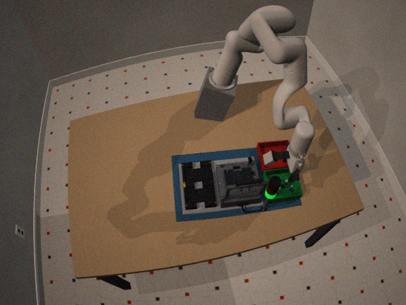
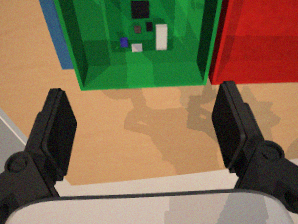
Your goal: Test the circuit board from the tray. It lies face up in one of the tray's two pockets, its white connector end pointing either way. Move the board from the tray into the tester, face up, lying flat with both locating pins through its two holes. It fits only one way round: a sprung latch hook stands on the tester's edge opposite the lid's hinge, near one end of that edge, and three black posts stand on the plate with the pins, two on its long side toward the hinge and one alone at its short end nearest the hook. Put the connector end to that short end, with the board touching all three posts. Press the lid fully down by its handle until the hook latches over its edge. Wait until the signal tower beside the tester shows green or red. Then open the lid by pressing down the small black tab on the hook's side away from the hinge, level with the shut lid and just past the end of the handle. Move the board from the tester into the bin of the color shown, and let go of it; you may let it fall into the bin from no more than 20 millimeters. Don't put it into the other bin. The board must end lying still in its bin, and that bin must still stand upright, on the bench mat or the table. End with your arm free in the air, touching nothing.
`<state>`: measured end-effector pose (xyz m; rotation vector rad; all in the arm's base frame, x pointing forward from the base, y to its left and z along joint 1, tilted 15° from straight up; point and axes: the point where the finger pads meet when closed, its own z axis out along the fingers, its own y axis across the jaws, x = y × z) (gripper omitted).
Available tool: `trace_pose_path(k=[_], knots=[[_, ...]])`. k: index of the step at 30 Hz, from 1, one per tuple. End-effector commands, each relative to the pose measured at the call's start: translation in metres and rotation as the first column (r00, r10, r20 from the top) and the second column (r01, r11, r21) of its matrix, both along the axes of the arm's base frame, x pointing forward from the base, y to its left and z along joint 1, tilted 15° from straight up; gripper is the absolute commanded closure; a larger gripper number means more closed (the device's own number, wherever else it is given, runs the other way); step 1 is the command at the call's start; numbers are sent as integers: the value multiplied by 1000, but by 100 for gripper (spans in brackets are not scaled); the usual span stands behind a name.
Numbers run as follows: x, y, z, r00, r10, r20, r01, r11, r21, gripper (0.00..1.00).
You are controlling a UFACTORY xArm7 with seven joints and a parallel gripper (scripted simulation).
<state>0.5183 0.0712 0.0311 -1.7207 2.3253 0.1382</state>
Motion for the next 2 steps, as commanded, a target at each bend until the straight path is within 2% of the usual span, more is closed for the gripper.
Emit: trace_pose_path(k=[1, 2], knots=[[2, -1, 2, 1000, -1, 4, 1, 1000, 0, 0], [2, -1, 2, 1000, -1, 4, 1, 1000, 0, 0]])
